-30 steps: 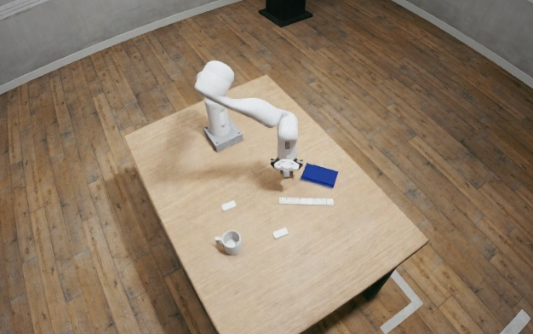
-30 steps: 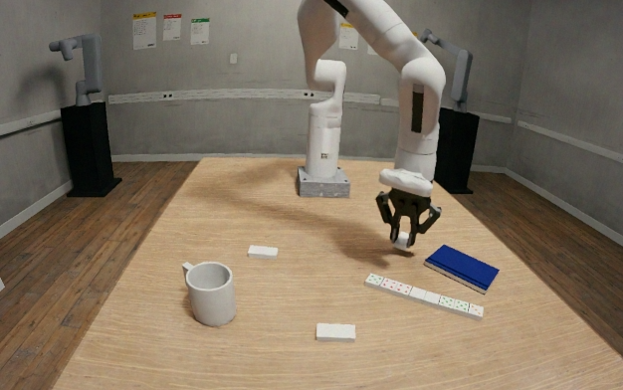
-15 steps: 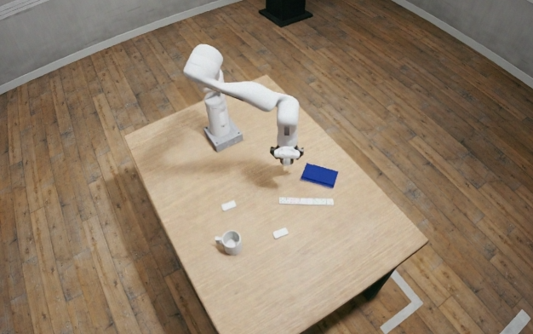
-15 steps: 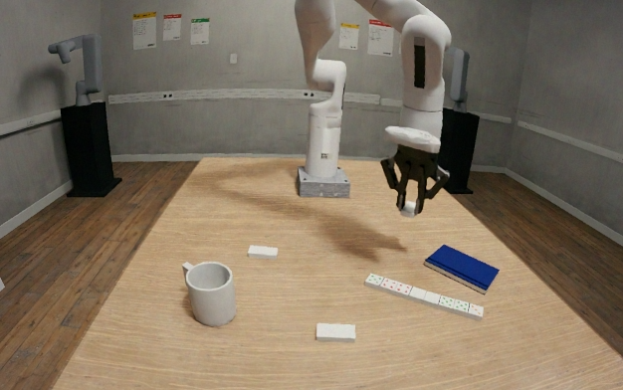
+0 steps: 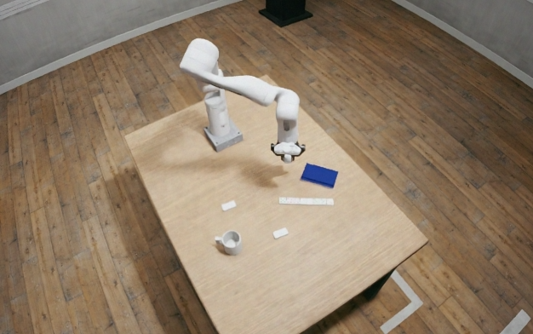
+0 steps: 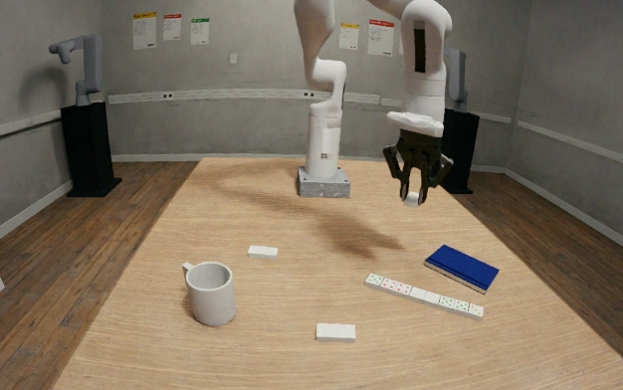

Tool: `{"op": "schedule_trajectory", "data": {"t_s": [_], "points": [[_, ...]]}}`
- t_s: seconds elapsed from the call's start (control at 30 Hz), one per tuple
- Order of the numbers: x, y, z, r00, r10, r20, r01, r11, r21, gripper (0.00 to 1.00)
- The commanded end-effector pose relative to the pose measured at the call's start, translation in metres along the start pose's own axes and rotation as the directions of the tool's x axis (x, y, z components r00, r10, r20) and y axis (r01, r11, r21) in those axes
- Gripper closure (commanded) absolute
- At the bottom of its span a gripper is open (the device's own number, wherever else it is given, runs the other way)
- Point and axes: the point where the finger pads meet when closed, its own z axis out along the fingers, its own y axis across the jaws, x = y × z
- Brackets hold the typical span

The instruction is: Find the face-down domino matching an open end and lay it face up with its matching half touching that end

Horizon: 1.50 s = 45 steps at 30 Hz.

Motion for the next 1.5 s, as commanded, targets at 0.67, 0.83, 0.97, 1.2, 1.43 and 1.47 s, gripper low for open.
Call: {"op": "schedule_trajectory", "data": {"t_s": [0.67,0.83,0.97,1.2,1.43,1.47], "points": [[-0.0026,0.0024,-0.0016,0.999,0.013,-0.04,-0.013,1.0,-0.009,0.69],[-0.0019,0.0026,-0.0017,0.995,0.01,-0.097,-0.011,1.0,-0.01,0.69],[-0.0041,0.0026,-0.0019,0.993,0.002,-0.118,-0.003,1.0,-0.01,0.69],[-0.0034,0.0026,-0.002,0.973,0.009,-0.232,-0.013,1.0,-0.013,0.69],[-0.0064,0.0027,-0.0021,0.938,0.012,-0.348,-0.018,1.0,-0.015,0.69],[-0.0064,0.0027,-0.0021,0.938,0.012,-0.348,-0.018,1.0,-0.015,0.69]]}}
